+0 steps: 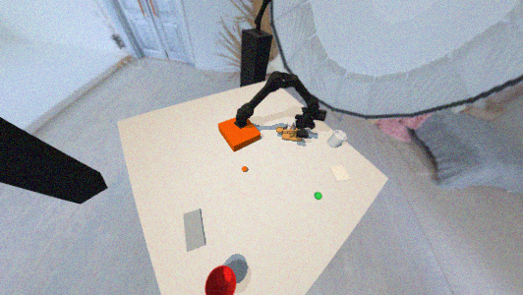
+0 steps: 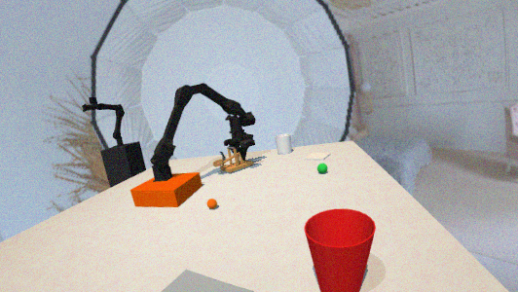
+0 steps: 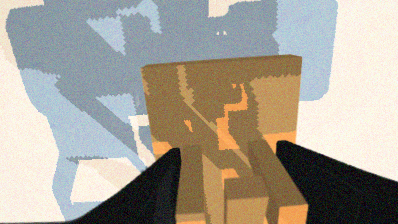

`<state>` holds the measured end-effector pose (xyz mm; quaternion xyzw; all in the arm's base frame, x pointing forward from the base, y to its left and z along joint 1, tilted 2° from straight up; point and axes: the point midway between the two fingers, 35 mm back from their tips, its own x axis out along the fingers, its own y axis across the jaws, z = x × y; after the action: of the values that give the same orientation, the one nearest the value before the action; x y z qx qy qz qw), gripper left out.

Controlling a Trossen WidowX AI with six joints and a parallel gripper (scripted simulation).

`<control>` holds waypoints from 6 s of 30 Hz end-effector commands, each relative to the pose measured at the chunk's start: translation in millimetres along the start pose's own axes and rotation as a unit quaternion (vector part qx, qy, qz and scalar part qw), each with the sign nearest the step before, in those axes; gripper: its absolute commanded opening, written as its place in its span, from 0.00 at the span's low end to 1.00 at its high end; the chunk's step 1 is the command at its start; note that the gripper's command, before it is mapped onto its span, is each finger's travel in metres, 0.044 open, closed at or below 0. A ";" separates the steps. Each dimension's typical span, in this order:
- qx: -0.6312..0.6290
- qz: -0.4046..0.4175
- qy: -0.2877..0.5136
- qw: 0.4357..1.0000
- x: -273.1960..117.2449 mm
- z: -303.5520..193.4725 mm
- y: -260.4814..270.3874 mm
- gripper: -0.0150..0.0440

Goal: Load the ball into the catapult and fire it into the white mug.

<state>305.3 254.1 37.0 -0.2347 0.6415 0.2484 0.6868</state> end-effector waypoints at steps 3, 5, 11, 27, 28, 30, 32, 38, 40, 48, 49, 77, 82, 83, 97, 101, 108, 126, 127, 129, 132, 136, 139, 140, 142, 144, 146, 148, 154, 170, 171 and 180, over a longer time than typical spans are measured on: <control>0.003 -0.002 -0.003 1.000 9.1 0.3 -0.7 0.25; 0.000 0.000 0.000 1.000 4.8 -0.3 0.0 0.25; 0.000 0.000 0.000 1.000 4.8 -0.3 0.0 0.34; 0.000 0.000 0.000 1.000 -35.9 3.7 0.2 1.00; 0.000 0.000 0.000 1.000 -53.4 3.7 0.3 1.00; 0.000 0.000 0.000 1.000 -84.3 1.3 0.4 1.00; 0.000 0.000 0.000 1.000 -95.1 -0.4 0.4 1.00; -0.001 0.000 -0.004 1.000 -76.7 4.0 0.2 1.00; 0.000 -0.001 -0.003 1.000 -83.6 0.7 0.0 1.00; 0.001 -0.002 -0.003 1.000 -53.8 -2.0 0.9 1.00; 0.001 -0.002 -0.002 1.000 -46.1 -2.5 1.1 1.00; 0.001 -0.002 -0.002 1.000 -8.8 -1.4 0.5 1.00; 0.001 -0.002 -0.002 1.000 -0.7 -1.7 0.3 1.00; 0.001 -0.002 -0.002 1.000 0.9 -1.7 0.3 1.00; 0.000 0.000 -0.004 1.000 6.3 -1.7 0.9 0.82; 0.000 0.000 -0.004 1.000 6.3 -1.7 0.9 0.64; 0.000 0.000 -0.004 1.000 6.3 -1.7 0.9 0.43; 0.002 -0.001 -0.003 1.000 -35.0 0.2 0.0 0.25; 0.002 -0.001 -0.003 1.000 -33.4 0.3 -0.1 0.25; 0.002 -0.001 -0.003 1.000 -30.1 0.5 -0.1 0.25; 0.002 -0.001 -0.003 1.000 -25.2 0.7 -0.2 0.25; 0.002 -0.001 -0.003 1.000 -18.6 0.9 -0.3 0.25; 0.002 -0.001 -0.003 1.000 -13.7 1.0 -0.3 0.25; 0.002 -0.001 -0.003 1.000 -12.1 1.0 -0.4 0.25; 0.003 -0.001 -0.003 1.000 -8.8 0.9 -0.4 0.25; 0.003 -0.001 -0.003 1.000 -5.5 0.9 -0.5 0.25; 0.003 -0.001 -0.003 1.000 -2.3 0.8 -0.5 0.25; 0.003 -0.002 -0.003 1.000 1.0 0.7 -0.5 0.25; 0.001 0.000 0.000 1.000 4.8 -0.4 -0.1 0.25; 0.001 0.000 0.000 1.000 4.8 -0.4 -0.1 0.74; 0.001 0.000 0.000 1.000 4.8 -0.4 -0.1 0.79; 0.001 0.000 -0.001 1.000 -84.3 1.2 0.3 1.00</control>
<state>302.7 252.1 65.6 -0.2385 0.6528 0.2439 0.6763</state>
